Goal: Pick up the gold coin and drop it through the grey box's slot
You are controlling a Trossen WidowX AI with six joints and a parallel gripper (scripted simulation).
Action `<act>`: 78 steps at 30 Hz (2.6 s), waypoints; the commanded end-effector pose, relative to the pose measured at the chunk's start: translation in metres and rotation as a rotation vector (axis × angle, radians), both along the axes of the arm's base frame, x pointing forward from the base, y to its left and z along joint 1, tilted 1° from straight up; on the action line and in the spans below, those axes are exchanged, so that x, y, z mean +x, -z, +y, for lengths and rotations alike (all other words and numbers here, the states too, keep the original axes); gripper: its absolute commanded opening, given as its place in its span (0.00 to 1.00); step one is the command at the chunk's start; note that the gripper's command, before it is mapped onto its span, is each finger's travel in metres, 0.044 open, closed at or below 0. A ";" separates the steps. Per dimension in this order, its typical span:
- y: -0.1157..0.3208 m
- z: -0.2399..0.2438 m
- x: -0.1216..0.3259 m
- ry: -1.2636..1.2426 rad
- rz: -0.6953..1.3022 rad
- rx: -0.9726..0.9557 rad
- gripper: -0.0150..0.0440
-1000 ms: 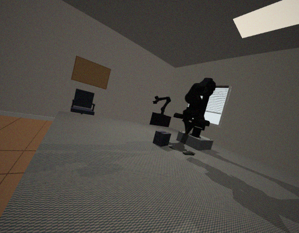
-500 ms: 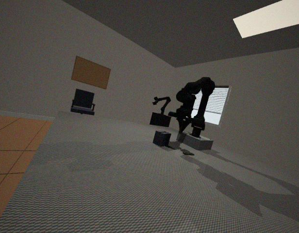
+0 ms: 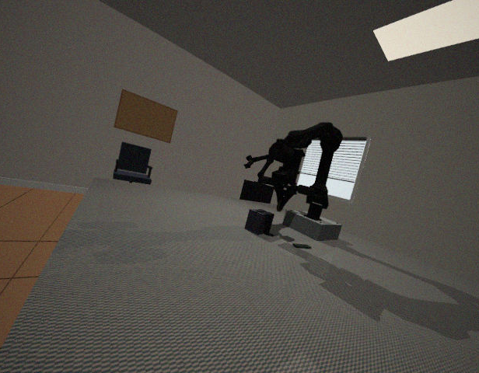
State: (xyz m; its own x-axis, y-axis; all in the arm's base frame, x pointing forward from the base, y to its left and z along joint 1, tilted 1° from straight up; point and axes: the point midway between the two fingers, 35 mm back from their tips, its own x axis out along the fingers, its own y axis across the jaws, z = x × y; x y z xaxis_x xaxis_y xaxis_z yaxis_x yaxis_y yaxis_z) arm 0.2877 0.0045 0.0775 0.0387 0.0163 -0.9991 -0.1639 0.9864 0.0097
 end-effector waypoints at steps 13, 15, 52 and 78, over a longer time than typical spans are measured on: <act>-0.001 -0.038 0.014 -0.007 -0.007 -0.003 0.25; -0.001 -0.043 0.015 -0.009 -0.007 -0.004 0.25; 0.000 -0.058 0.019 -0.013 -0.004 -0.007 0.25; 0.012 -0.058 0.019 -0.011 -0.004 -0.007 0.25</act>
State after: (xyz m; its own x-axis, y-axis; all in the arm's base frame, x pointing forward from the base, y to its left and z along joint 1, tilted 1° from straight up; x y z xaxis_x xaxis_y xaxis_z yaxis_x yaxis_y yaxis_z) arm 0.3073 -0.0534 0.0676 0.0434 0.0097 -0.9990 -0.1768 0.9842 0.0018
